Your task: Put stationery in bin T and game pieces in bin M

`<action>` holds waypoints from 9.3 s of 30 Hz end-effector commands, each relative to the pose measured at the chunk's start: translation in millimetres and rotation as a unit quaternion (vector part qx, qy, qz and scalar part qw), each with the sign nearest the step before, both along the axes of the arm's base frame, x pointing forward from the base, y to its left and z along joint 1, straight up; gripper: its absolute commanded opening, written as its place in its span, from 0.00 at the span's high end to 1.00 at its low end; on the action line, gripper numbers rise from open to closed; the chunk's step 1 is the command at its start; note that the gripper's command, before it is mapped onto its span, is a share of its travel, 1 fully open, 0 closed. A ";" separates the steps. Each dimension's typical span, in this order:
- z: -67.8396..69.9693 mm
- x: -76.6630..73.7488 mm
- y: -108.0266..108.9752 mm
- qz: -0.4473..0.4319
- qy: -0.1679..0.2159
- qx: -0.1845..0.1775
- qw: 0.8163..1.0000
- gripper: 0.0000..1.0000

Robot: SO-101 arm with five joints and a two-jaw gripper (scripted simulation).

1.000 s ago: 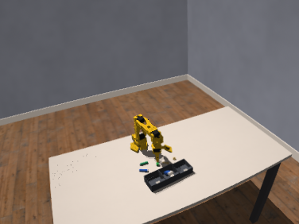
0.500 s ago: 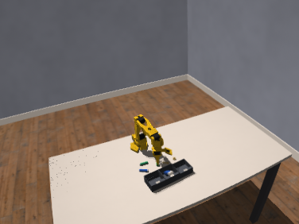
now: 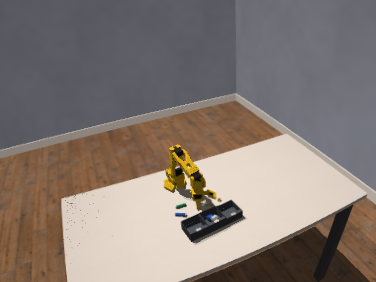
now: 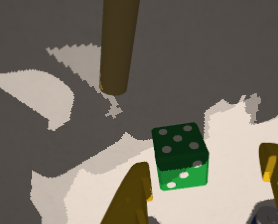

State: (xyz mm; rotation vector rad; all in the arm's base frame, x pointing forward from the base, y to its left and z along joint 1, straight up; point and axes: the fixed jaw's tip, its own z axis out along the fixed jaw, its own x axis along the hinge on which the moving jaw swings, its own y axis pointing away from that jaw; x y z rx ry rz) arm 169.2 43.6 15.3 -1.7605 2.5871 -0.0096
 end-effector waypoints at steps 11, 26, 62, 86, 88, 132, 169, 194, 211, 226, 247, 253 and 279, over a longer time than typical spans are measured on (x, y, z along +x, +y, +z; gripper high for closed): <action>-2.2 3.3 2.0 0.006 -0.014 0.004 1.000 0.77; -6.4 0.2 1.2 0.006 0.000 0.001 1.000 0.77; -6.4 0.2 1.2 0.006 0.000 0.001 1.000 0.95; -6.4 0.2 1.2 0.006 0.000 0.001 1.000 1.00; -6.4 0.2 1.2 0.006 0.000 0.001 1.000 1.00; 43.7 3.6 -0.3 0.005 -0.001 0.001 1.000 1.00; 54.9 28.2 27.2 -0.088 -0.017 0.010 0.996 1.00; 65.3 51.0 52.6 -0.174 -0.041 0.030 0.983 1.00; 65.9 61.0 62.5 -0.207 -0.053 0.043 0.976 1.00; 65.7 74.7 78.4 -0.260 -0.069 0.065 0.961 1.00; 66.2 88.4 92.1 -0.302 -0.090 0.094 0.944 1.00; 66.3 93.9 98.3 -0.321 -0.098 0.109 0.936 1.00; 66.3 99.3 104.8 -0.342 -0.106 0.126 0.925 1.00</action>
